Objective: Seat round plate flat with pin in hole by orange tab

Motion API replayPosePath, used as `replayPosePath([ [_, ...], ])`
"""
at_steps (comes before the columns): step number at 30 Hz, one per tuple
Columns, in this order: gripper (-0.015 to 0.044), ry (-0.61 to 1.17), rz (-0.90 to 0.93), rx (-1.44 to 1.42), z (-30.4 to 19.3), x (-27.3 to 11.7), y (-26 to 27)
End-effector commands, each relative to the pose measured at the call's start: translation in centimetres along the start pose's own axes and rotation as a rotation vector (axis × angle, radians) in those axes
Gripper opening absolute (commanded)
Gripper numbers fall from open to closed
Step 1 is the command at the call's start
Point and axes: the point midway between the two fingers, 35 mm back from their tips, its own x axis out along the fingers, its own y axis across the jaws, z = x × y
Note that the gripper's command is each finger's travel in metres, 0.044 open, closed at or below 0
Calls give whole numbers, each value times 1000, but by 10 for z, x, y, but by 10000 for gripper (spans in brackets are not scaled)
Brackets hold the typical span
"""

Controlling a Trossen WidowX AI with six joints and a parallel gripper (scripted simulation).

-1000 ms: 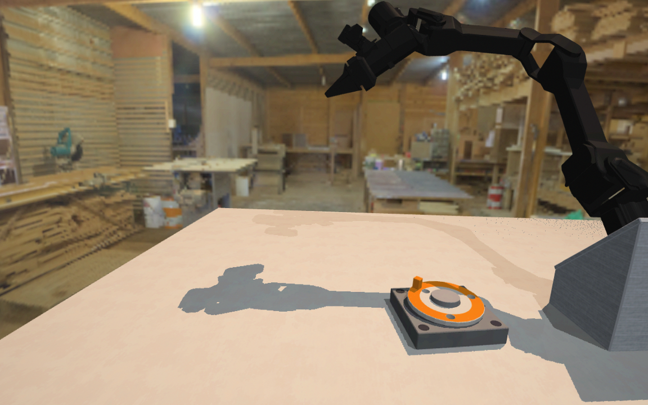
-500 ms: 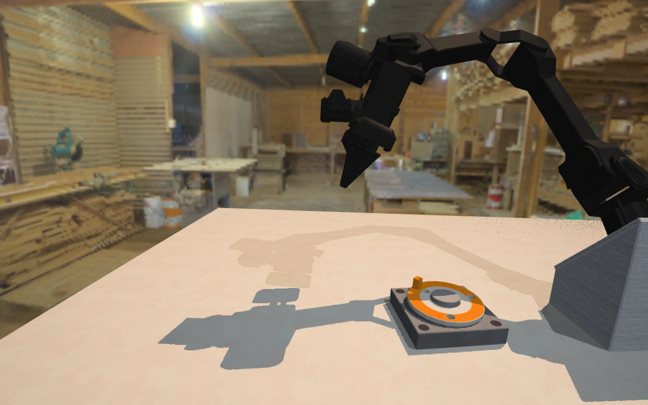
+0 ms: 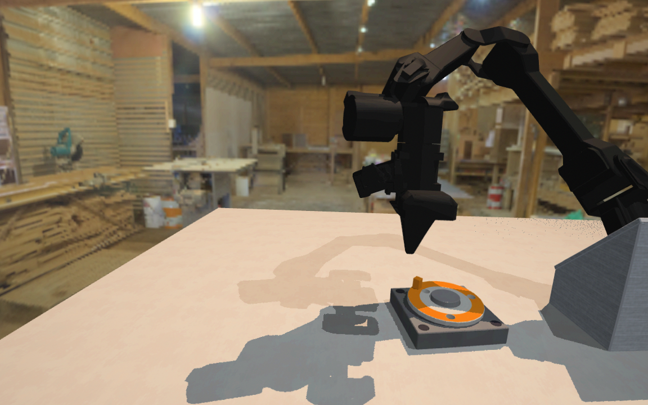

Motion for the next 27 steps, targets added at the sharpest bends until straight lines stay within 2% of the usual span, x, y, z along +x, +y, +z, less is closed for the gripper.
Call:
replayPosePath([
  [1,0,12,-12,5,-3,10,2],
  [8,0,12,-14,5,-4,49,1],
  [27,0,12,-15,4,-12,51,-16],
])
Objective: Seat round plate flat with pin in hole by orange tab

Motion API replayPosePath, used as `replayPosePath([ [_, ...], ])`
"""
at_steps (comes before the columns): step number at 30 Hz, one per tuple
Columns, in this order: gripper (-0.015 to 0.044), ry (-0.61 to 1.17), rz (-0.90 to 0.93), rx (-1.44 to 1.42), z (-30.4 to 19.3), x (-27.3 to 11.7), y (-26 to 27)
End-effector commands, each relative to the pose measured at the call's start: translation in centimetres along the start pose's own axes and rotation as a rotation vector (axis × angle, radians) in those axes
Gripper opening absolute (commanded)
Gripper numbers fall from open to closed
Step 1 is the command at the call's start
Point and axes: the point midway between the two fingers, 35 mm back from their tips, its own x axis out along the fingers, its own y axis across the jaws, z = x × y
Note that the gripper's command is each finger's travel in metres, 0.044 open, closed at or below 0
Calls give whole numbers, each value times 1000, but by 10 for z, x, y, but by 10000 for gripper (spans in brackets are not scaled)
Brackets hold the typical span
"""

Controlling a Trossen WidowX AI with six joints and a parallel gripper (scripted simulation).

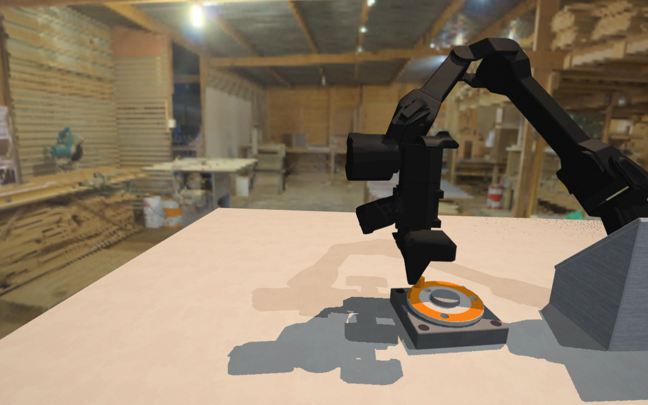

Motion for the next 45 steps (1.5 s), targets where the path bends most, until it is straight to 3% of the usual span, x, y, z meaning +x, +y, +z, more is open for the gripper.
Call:
replayPosePath([
  [1,0,-4,-5,0,-4,-1,-8],
  [26,0,-3,-5,-1,-20,-2,-20],
  [36,0,-3,-3,-1,-25,-49,-16],
  [45,0,0,-9,-14,-24,-42,-14],
])
